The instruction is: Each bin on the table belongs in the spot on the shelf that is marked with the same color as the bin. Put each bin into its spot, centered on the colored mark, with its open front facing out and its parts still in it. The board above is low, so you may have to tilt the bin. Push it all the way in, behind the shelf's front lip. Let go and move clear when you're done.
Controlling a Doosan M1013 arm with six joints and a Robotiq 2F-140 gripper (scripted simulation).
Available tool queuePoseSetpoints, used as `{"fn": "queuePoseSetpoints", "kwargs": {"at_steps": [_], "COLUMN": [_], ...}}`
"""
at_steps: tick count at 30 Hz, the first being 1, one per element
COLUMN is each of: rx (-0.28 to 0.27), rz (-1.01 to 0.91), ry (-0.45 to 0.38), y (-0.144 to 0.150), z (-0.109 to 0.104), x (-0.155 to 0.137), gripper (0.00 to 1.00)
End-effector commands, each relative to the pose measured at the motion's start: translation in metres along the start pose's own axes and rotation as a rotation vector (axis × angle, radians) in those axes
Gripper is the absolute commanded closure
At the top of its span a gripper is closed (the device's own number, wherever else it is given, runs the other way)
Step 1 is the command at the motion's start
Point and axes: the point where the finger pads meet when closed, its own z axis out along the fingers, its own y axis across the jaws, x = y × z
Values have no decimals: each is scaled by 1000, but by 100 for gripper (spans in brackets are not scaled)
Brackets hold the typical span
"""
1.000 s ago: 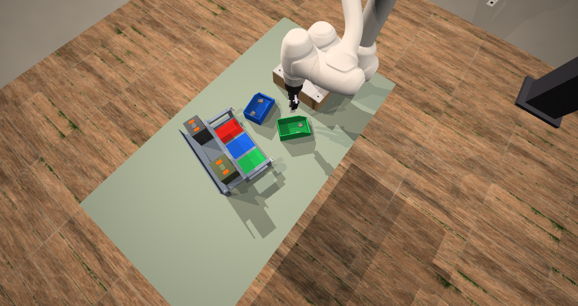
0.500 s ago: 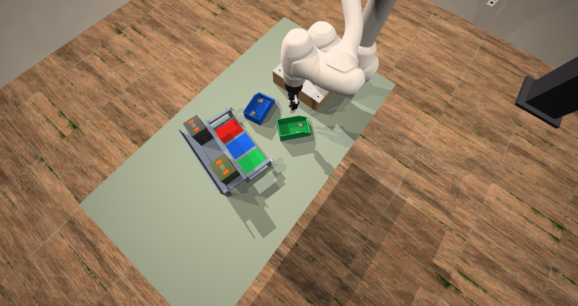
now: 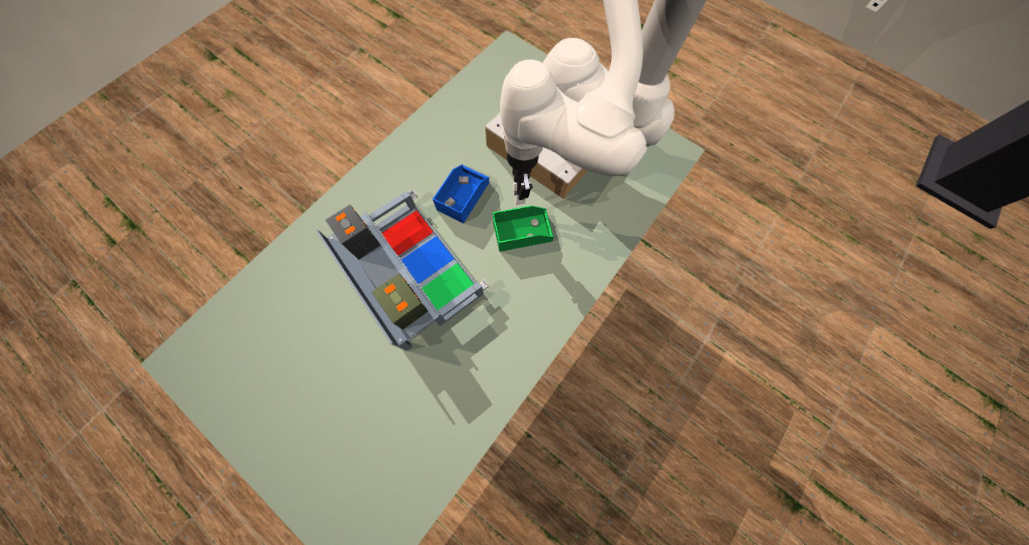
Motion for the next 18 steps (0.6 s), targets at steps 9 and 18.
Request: {"fn": "queuePoseSetpoints", "kwargs": {"at_steps": [9, 18], "rx": [5, 5], "rz": [-9, -9], "ry": [4, 4], "y": [-3, -2], "z": [25, 39], "x": [3, 3], "gripper": [76, 76]}}
